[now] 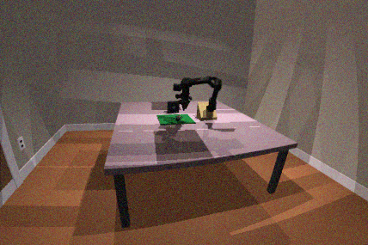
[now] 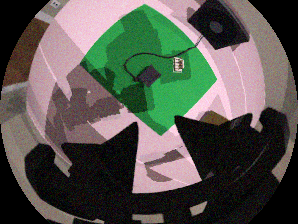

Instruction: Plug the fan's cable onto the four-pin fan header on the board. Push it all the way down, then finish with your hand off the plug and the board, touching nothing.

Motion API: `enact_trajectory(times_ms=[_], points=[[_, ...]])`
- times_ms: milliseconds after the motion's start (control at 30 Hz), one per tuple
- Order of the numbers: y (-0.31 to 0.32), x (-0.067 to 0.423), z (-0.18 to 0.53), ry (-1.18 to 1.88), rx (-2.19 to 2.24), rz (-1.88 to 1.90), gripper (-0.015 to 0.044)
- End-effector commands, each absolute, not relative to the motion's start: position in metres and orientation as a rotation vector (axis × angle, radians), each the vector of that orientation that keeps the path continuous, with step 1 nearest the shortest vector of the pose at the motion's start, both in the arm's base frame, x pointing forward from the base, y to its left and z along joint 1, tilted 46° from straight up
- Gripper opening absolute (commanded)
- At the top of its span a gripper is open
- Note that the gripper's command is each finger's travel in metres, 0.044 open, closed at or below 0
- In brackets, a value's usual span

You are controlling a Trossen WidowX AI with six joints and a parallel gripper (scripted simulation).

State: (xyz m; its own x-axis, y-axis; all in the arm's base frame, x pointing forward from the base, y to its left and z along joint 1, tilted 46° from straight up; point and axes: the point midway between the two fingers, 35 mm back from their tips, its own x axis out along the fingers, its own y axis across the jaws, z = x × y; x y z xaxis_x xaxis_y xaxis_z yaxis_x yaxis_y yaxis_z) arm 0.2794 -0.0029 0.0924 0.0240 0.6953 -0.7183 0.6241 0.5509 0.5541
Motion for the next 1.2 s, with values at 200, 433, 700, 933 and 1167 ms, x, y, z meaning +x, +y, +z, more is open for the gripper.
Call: enact_trajectory(times_ms=[200,433,700,933,1167], points=[[-0.0026,0.2789,0.0915,1.664,1.122,0.074,0.0440],[-0.0026,0.2789,0.0915,1.664,1.122,0.074,0.0440],[-0.0026,0.2789,0.0915,1.664,1.122,0.074,0.0440],[-0.0026,0.2789,0.0915,1.664,1.122,0.074,0.0440],[-0.0022,0.2853,0.0851,1.577,0.818,0.339,0.0309]])
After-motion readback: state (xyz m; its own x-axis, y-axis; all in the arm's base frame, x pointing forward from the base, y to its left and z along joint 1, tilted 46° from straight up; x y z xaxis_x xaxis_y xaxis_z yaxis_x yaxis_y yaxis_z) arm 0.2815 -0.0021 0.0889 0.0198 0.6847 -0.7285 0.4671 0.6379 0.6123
